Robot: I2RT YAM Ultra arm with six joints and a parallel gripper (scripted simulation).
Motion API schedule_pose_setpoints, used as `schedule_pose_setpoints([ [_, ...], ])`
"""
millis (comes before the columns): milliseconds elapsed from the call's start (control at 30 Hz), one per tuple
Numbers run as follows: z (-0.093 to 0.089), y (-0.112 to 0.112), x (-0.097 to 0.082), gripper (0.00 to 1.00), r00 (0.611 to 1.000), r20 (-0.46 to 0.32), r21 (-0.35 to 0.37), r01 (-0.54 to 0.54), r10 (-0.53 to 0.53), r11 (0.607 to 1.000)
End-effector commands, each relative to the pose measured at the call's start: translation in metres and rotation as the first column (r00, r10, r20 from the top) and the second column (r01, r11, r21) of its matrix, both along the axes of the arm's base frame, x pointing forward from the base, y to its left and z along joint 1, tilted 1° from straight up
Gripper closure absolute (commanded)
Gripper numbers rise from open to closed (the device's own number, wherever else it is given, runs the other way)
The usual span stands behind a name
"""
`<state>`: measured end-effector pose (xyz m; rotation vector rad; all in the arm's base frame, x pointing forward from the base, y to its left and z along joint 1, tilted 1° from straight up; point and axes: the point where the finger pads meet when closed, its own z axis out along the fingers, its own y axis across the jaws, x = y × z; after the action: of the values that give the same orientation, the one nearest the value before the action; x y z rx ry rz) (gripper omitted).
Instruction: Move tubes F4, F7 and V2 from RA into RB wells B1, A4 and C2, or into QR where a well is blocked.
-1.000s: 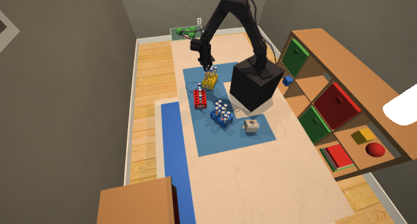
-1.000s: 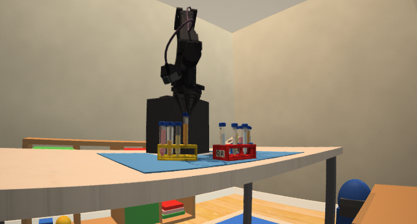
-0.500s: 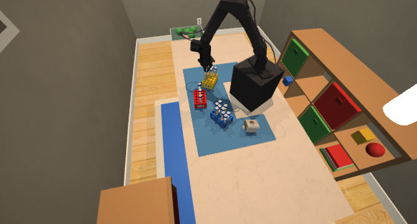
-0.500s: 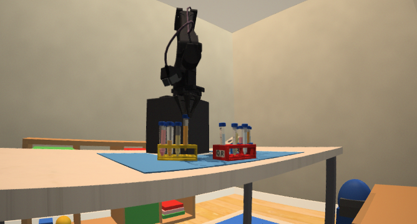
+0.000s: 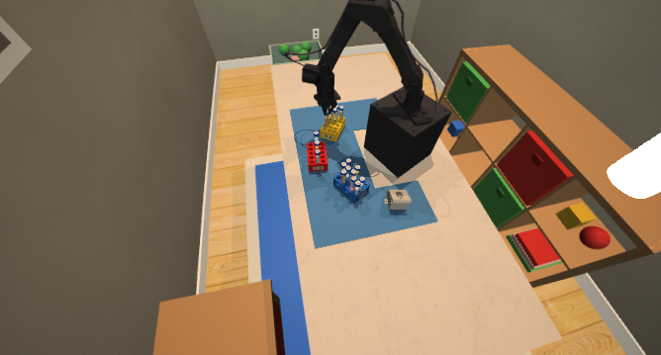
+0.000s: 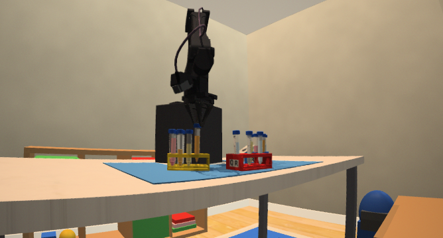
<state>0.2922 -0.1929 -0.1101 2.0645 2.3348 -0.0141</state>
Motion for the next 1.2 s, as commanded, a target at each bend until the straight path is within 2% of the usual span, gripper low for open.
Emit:
schedule_pose_setpoints([
  [0,-0.008,-0.001,-0.007,1.00,1.000,-0.011,0.007,0.006,-0.006,1.000],
  [633,-0.018,0.001,-0.011,1.00,1.000,-0.019,0.012,0.006,-0.006,1.000],
  [700,-0.017,-0.003,-0.005,1.00,1.000,-0.006,0.004,0.006,-0.006,1.000],
  [1167,-0.024,0.003,-0.007,1.00,1.000,-0.014,0.008,0.001,-0.001,1.000],
])
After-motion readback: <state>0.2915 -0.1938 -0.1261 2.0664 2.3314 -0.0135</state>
